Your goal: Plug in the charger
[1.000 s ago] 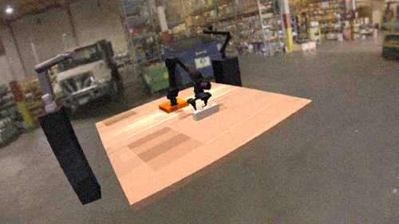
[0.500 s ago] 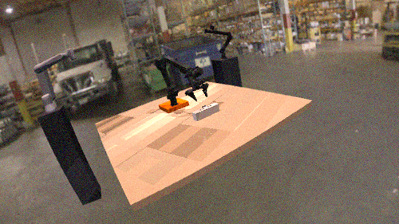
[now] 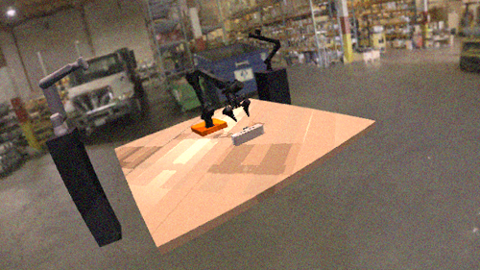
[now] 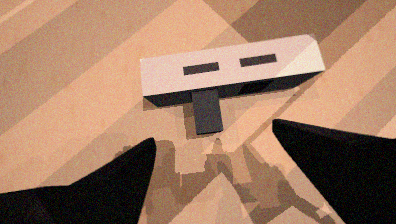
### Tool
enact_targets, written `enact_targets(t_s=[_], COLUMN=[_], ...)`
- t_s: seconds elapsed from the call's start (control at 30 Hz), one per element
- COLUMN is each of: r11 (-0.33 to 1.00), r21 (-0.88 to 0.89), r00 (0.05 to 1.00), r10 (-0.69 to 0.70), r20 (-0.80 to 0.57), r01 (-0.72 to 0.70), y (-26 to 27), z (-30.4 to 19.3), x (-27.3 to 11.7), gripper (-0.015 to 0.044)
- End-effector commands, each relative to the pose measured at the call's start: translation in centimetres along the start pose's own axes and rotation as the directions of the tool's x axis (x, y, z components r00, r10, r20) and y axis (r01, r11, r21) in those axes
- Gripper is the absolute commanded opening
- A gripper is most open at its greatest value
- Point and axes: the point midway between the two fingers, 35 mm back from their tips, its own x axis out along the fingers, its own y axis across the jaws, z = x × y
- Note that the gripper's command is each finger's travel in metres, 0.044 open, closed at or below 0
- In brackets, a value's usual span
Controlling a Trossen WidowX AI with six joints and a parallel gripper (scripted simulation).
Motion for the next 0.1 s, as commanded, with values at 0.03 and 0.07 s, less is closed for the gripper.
enact_targets(t_s=[0.03, 0.07], r11=[1.0, 1.0], r21=[0.007, 0.007], r00=[1.0, 1.0], r10=[-0.004, -0.004], r20=[0.005, 0.005], r01=[0.004, 0.004], y=[-0.06, -0.06], z=[0.09, 0.09], x=[-0.01, -0.01], gripper=[0.044, 0.044])
